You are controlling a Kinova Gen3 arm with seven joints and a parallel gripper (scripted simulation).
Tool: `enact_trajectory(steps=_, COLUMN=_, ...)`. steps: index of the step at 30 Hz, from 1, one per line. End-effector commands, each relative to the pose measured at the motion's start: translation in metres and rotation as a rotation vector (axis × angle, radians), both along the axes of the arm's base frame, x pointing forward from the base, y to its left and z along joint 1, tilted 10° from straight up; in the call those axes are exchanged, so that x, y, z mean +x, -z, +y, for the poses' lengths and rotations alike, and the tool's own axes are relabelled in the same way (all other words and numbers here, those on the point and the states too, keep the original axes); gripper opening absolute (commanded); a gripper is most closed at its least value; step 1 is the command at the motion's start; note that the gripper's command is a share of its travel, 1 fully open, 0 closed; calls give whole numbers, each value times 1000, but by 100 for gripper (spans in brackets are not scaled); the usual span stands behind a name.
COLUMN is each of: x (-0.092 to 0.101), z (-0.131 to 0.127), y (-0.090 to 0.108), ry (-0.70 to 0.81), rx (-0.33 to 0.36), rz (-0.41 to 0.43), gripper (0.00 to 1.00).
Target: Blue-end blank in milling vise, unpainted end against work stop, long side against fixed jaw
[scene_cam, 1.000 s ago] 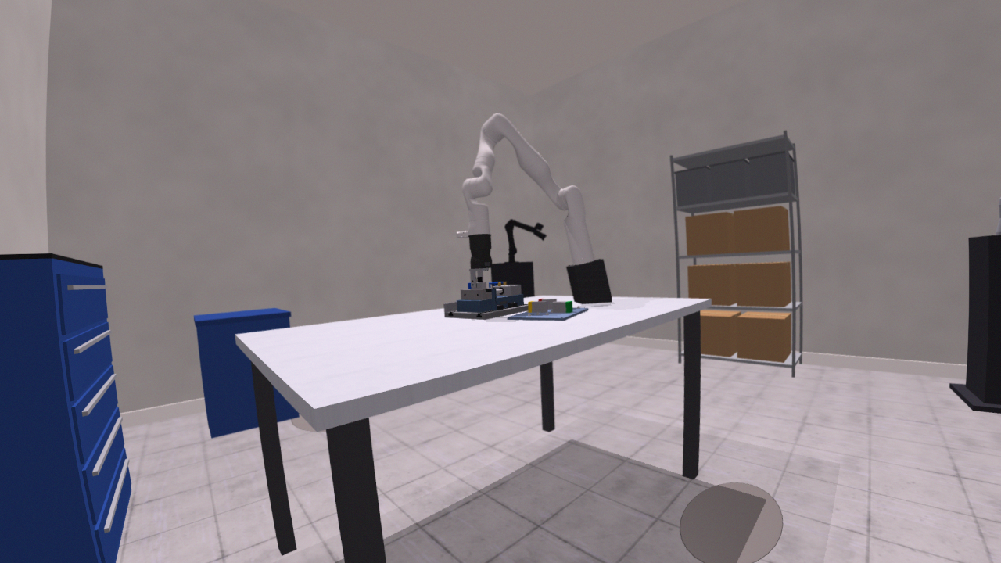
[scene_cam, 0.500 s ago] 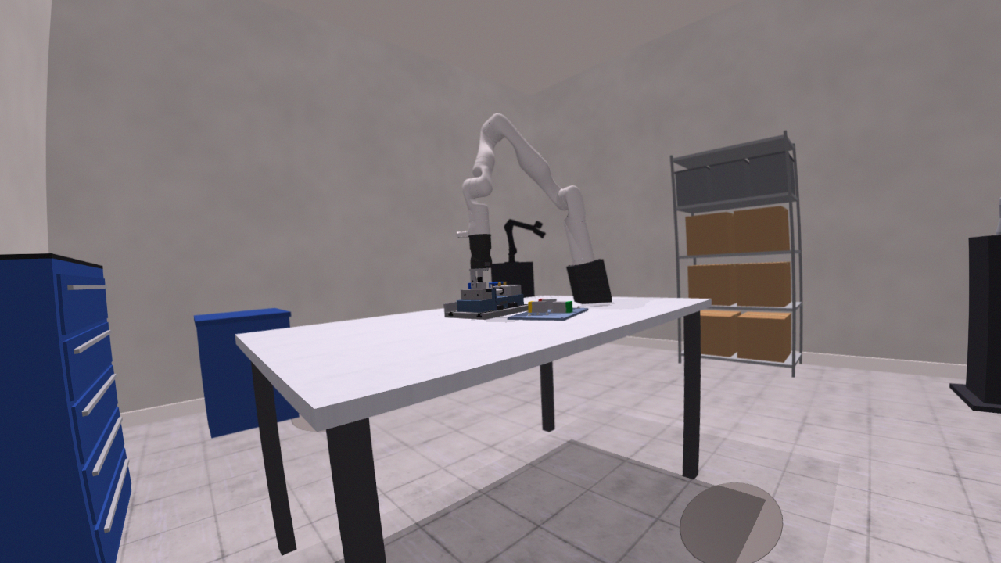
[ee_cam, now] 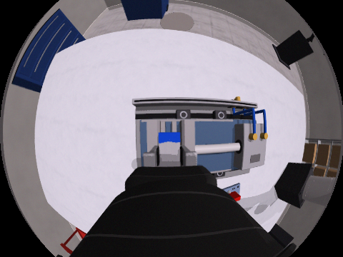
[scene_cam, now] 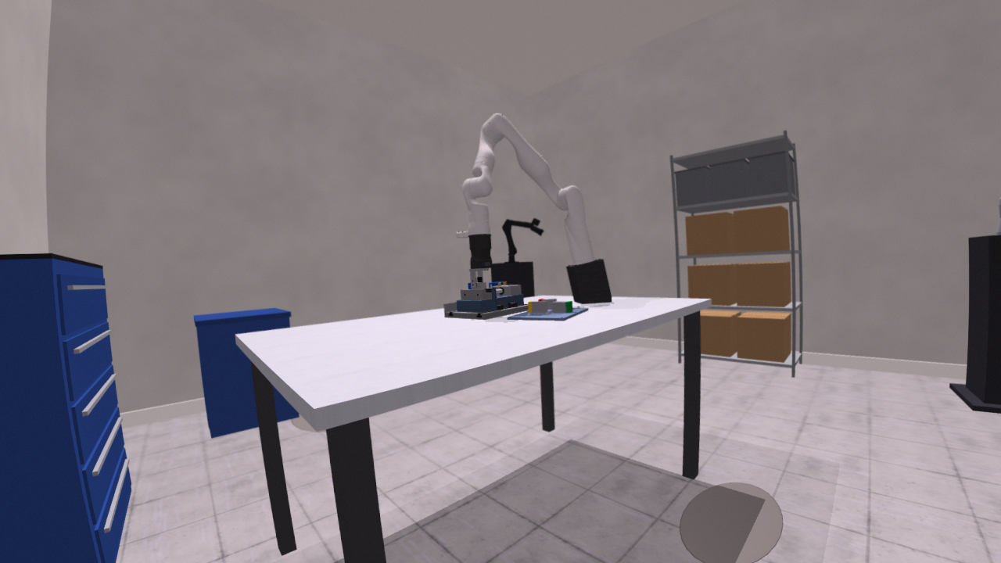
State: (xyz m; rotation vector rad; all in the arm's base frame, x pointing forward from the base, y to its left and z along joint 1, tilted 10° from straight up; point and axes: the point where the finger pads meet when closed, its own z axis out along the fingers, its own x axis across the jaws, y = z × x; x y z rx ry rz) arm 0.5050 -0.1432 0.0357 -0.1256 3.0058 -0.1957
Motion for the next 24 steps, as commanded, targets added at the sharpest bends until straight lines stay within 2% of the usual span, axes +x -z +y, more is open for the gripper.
enact_trajectory(steps=1, x=0, z=0, y=1, ry=1, rx=-2, rz=-3, gripper=0)
enact_trajectory(steps=24, x=1, z=0, y=0, ry=0, rx=-1, rz=-3, gripper=0)
